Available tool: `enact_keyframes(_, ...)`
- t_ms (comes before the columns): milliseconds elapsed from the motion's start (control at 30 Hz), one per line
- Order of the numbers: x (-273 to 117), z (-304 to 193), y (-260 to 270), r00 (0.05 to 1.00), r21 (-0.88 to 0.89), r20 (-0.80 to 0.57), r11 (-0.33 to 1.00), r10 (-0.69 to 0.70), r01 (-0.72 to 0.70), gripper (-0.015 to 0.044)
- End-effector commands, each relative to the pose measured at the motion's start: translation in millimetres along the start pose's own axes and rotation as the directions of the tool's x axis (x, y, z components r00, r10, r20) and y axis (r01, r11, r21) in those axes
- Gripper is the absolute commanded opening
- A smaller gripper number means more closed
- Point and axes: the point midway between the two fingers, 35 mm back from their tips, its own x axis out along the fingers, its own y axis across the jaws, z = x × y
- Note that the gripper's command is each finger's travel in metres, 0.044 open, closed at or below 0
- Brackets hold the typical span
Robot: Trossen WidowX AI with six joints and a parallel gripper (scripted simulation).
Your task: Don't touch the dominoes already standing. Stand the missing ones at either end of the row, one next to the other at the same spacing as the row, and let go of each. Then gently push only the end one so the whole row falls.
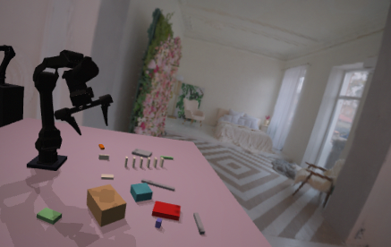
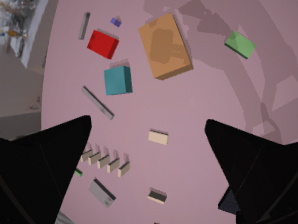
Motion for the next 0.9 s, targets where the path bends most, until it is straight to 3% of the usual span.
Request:
enact_keyframes(0, 60.6, -31.8, 15.8, 0.982, -0.466, -0.134, 0.883, -0.131, 0.054, 0.044)
enact_keyframes(233, 117.2, -84.5, 22.8, 0.929, -0.865, -0.216, 0.5, -0.3, -0.04, 0.044)
enact_keyframes(433, 158.4, -123.1, 20.6, 0.871, -0.976, -0.219, 0.079, -0.441, -0.205, 0.044)
enact_keyframes(867, 158.9, -128.3, 19.5, 0.869, -0.975, -0.219, 0.073, -0.443, -0.208, 0.044)
